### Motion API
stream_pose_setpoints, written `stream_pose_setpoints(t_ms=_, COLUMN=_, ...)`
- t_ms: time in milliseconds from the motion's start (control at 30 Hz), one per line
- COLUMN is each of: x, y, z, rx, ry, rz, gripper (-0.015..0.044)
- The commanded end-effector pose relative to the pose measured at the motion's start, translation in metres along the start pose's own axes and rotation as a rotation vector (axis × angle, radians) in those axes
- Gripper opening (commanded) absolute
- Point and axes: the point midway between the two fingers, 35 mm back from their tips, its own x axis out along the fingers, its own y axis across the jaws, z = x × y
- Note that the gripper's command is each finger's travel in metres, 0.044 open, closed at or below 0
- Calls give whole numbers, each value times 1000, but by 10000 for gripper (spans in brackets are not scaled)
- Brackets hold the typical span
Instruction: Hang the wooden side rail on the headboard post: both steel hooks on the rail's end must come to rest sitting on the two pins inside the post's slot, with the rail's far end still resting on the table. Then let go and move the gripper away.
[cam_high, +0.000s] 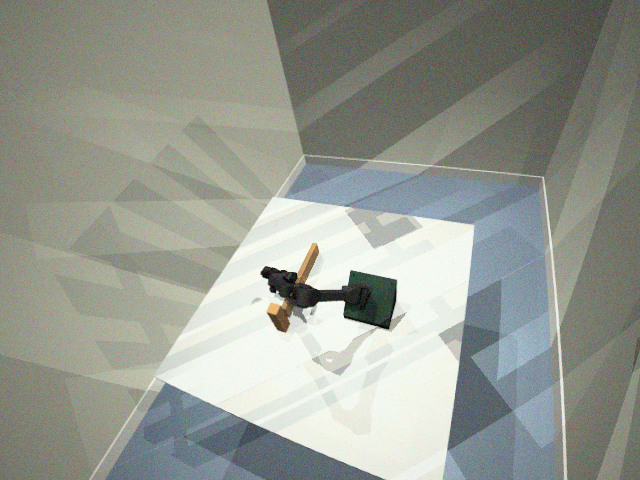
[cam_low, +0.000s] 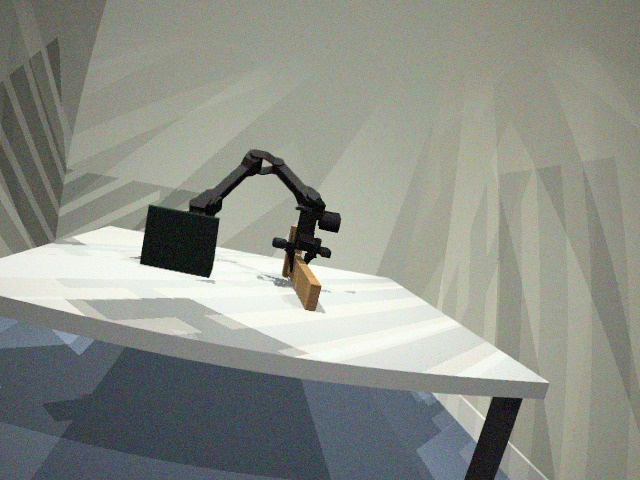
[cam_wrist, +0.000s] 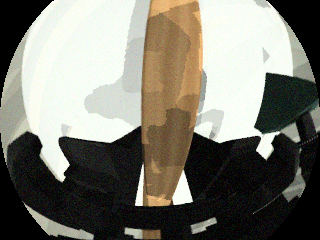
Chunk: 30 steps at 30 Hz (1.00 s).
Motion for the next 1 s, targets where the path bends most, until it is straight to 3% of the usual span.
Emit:
stream_pose_setpoints(t_ms=0, x=-5, y=3, z=-3, rx=-7, ry=-1, rz=16, gripper=0)
stream_pose_setpoints(t_ms=967, x=-4, y=2, z=-6, rx=-7, ry=-1, rz=16, gripper=0)
